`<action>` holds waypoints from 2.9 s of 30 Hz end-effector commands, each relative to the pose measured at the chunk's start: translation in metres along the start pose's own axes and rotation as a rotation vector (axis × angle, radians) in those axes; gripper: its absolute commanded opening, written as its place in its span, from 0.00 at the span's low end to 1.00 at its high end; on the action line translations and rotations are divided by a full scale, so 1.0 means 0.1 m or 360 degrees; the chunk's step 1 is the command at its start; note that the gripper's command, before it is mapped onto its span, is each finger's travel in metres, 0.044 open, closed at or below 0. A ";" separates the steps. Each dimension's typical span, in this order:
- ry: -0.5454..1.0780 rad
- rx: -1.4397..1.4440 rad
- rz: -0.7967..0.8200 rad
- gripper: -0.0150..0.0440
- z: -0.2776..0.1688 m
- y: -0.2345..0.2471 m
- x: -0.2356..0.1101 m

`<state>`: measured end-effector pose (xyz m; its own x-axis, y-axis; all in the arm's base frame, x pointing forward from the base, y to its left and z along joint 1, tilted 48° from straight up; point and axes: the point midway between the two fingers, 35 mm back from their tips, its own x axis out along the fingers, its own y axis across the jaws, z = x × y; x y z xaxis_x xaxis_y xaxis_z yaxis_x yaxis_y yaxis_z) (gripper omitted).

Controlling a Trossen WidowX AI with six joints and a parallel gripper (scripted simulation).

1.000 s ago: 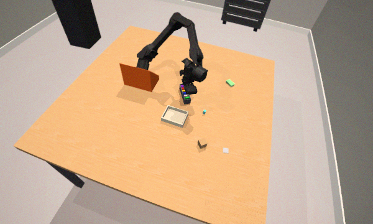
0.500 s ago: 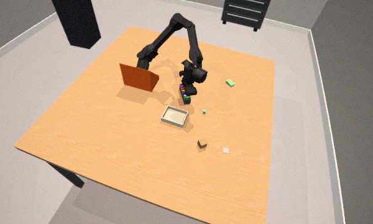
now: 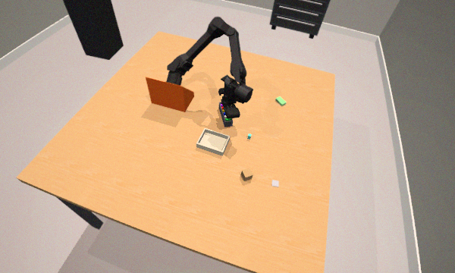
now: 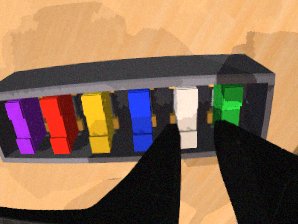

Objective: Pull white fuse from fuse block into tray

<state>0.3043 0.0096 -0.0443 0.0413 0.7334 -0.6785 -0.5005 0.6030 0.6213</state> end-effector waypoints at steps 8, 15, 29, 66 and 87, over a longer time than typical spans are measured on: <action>-0.0007 0.0013 0.0007 0.38 -0.01 0.02 0.07; -0.0007 0.0013 0.0007 0.38 0.00 0.02 0.12; 0.0001 0.0001 0.0004 0.31 0.00 0.02 0.15; -0.0001 0.0006 0.0003 0.25 0.00 0.01 0.02; -0.0003 0.0009 0.0003 0.25 0.00 0.01 -0.09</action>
<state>0.3026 0.0063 -0.0393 0.0403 0.7386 -0.6729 -0.4912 0.6011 0.6304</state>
